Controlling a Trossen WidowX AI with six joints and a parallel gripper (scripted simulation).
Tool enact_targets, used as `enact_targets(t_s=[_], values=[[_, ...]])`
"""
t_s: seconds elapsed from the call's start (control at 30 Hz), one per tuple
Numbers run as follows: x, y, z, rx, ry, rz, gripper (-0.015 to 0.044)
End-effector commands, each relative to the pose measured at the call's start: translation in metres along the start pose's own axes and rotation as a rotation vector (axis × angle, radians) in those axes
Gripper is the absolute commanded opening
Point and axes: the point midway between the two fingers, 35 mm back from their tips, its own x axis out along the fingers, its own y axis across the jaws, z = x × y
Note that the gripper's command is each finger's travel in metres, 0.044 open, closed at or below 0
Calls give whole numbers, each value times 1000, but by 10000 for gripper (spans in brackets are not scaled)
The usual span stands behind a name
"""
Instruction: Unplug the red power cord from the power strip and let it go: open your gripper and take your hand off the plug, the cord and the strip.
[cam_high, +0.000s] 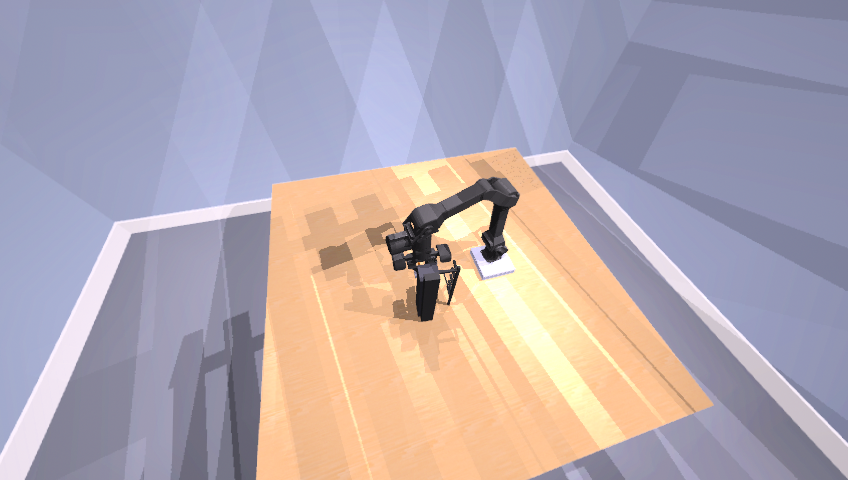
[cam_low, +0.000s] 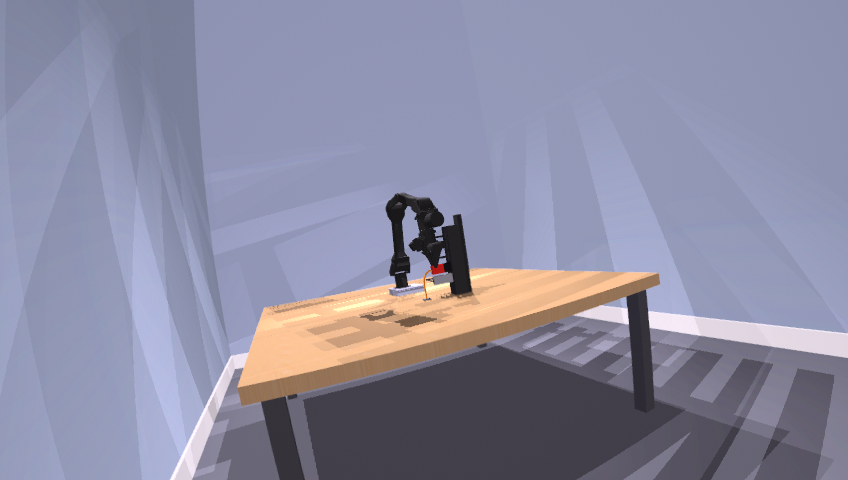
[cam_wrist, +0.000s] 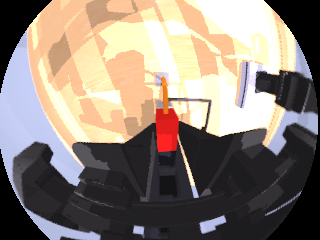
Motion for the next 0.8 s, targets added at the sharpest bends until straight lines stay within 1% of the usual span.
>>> enact_targets(t_s=[0.0, 0.4, 0.53, 0.77], values=[[-3, 0, 34, 40, -76, 6, 0], [-5, -3, 54, 41, -79, 5, 0], [-3, -2, 42, 42, -78, 3, 105], [-3, -2, 42, 42, -78, 3, 289]])
